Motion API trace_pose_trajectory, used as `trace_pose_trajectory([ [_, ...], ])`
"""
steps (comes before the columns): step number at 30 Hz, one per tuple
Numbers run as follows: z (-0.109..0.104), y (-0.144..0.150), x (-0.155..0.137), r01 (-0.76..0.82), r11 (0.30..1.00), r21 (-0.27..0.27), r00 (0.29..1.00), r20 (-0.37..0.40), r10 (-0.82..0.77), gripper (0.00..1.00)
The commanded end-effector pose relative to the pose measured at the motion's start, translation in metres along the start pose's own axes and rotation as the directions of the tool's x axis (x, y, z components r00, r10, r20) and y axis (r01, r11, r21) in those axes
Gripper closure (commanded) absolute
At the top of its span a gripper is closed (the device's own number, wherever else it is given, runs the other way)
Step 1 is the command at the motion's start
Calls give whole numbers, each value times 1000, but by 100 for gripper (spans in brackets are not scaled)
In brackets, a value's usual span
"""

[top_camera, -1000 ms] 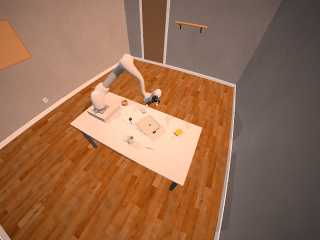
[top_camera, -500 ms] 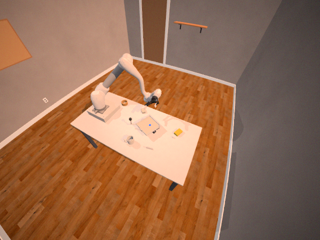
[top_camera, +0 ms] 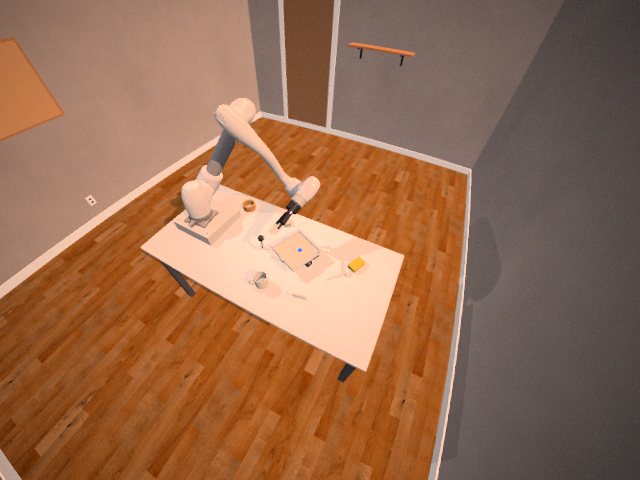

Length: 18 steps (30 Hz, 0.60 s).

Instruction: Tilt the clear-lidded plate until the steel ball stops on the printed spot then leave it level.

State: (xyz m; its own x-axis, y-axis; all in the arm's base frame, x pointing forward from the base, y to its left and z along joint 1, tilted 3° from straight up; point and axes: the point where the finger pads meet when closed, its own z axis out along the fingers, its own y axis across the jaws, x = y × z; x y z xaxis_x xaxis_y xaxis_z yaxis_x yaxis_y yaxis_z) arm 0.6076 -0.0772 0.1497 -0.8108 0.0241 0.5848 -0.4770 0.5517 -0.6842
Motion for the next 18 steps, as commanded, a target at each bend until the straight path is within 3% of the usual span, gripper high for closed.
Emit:
trace_pose_trajectory([
  [1,48,14,22,-171,962,-212,983,24,180,0],
  [5,59,26,32,-313,875,-368,943,-16,331,0],
  [9,65,36,40,-448,741,-501,878,-90,470,0],
  [10,66,42,46,-486,700,-522,856,-125,501,0],
  [12,66,42,46,-486,700,-522,856,-125,501,0],
  [13,66,42,46,-565,570,-597,790,-192,582,0],
  [18,62,43,53,-676,341,-653,665,-341,665,0],
])
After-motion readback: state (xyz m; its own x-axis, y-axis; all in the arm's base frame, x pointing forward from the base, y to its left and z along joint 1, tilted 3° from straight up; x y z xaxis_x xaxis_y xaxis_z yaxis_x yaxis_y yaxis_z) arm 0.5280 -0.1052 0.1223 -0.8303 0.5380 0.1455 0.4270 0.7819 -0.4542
